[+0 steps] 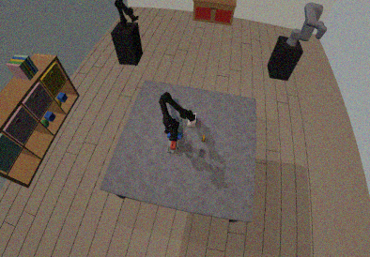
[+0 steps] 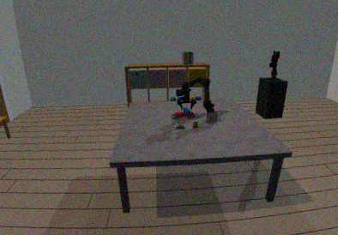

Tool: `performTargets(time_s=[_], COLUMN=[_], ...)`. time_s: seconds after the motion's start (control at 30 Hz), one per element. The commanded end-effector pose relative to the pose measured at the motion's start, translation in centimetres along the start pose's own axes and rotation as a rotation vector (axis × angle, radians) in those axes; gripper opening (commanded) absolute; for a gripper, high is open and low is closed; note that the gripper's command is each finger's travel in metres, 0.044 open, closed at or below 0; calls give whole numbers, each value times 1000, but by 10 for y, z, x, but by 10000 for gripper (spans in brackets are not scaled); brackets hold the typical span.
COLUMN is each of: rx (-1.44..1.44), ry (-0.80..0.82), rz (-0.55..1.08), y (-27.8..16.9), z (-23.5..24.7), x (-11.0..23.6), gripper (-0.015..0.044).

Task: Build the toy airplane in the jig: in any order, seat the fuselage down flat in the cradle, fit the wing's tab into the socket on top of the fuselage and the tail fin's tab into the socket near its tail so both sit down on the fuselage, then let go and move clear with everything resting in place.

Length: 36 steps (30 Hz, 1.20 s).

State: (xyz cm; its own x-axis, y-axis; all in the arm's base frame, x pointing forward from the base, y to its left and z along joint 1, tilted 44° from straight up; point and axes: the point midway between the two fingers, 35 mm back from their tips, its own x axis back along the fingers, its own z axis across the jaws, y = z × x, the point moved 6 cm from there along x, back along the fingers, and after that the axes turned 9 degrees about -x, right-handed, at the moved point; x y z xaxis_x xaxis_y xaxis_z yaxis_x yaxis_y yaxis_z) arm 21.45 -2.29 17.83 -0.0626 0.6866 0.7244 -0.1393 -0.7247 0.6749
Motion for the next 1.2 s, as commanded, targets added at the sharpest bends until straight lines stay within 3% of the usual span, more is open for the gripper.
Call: performTargets(time_s=[0.0,0.13,0.2,0.43,0.9,1.17], rx=[23,97,109,173,1462,1478], ry=[21,73,81,74,62,62], rz=[15,48,52,44,-3,-4], y=[0,3,4,2,2,2], z=[1,-5,-7,-2,1,1], x=[19,74,83,83,78,78], gripper=[440,440,440,440,440,440])
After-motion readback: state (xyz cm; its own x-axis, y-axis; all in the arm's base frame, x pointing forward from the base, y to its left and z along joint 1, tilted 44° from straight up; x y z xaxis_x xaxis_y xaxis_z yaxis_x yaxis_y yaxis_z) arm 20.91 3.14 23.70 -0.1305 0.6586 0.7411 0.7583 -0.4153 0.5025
